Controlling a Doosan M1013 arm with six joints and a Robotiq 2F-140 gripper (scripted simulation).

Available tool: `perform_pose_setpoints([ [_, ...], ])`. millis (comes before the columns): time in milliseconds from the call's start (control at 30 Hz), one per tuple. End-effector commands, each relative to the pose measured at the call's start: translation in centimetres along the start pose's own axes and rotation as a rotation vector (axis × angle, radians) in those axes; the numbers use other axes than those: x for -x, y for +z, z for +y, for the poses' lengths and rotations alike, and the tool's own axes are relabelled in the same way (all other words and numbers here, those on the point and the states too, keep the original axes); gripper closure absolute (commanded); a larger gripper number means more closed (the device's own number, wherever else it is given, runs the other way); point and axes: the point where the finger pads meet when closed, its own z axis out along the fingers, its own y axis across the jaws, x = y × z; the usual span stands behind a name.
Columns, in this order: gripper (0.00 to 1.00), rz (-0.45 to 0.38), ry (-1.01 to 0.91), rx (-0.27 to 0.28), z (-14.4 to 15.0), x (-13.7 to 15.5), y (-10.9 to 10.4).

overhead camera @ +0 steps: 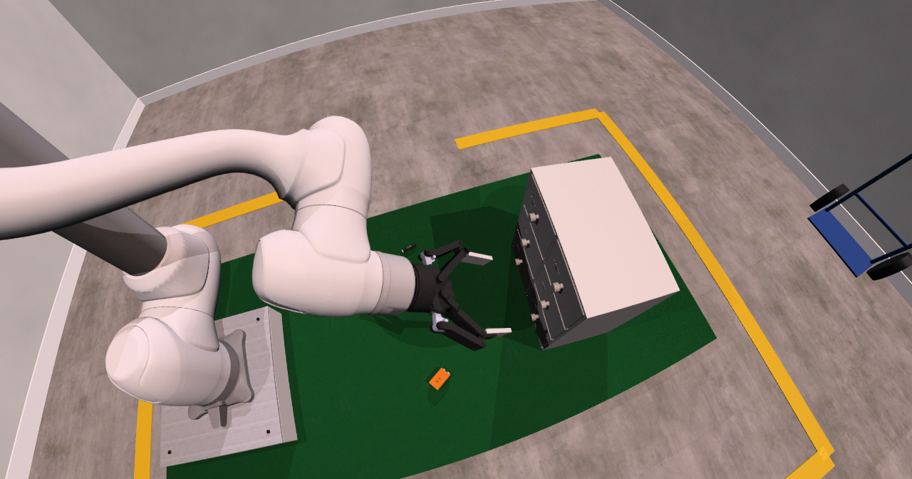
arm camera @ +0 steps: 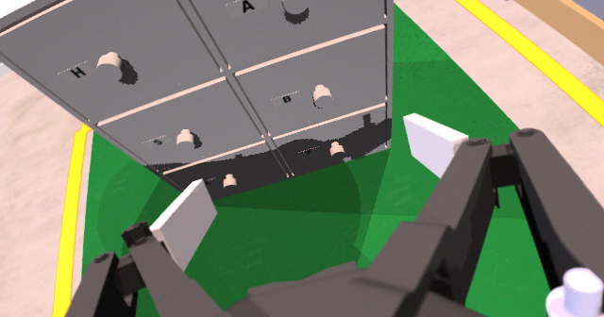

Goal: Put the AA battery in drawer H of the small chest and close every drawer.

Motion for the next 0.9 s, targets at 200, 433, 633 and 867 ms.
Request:
perform_pose_setpoints([
  [200, 0.00, -0.028, 0.000, 0.018, -0.04, 0.04, -0.23],
  [433, 0.00, -0.037, 0.000, 0.013, -0.22, -0.26, -0.41],
  [633, 0.00, -0.040, 0.000, 0.020, 0.01, -0.38, -0.47],
  [867, 0.00, -0.052, 0.000, 0.027, 0.24, -0.40, -0.59],
])
